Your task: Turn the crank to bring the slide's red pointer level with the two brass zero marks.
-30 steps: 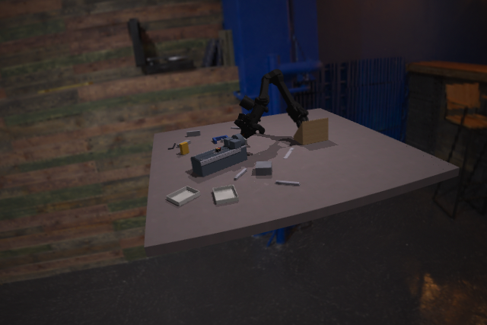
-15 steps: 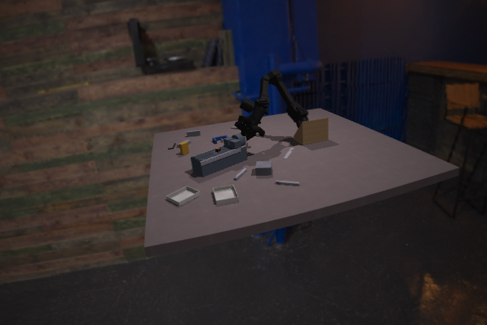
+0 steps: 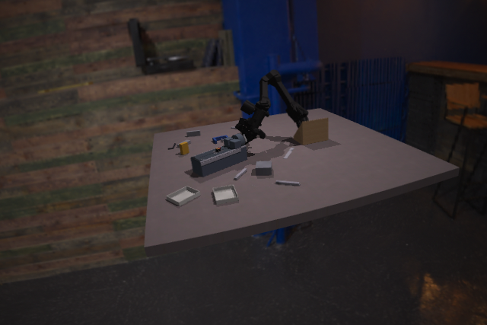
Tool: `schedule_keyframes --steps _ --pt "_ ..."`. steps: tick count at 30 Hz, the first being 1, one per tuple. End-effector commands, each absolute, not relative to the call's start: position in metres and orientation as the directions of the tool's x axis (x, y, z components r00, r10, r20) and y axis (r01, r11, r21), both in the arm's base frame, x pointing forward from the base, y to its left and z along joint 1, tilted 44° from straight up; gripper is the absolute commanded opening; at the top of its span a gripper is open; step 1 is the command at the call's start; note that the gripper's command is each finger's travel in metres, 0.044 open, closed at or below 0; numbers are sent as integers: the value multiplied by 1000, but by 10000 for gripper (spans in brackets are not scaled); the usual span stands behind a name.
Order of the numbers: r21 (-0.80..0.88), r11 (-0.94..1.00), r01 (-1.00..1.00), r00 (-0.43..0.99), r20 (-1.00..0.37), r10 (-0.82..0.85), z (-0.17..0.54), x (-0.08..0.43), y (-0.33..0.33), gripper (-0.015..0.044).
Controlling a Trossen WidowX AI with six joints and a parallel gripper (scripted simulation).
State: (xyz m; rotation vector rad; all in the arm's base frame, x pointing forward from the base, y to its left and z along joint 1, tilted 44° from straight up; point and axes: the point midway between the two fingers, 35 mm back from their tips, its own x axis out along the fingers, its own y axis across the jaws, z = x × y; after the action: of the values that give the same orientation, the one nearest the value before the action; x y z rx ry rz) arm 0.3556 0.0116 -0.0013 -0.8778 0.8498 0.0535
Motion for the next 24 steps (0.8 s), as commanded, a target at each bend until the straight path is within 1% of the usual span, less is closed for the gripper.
schedule_keyframes --steps 1,24 --pt "-650 661 -376 670 -683 -290 -10 354 9 0" --pt "-649 661 -376 670 -683 -290 -24 350 12 0"
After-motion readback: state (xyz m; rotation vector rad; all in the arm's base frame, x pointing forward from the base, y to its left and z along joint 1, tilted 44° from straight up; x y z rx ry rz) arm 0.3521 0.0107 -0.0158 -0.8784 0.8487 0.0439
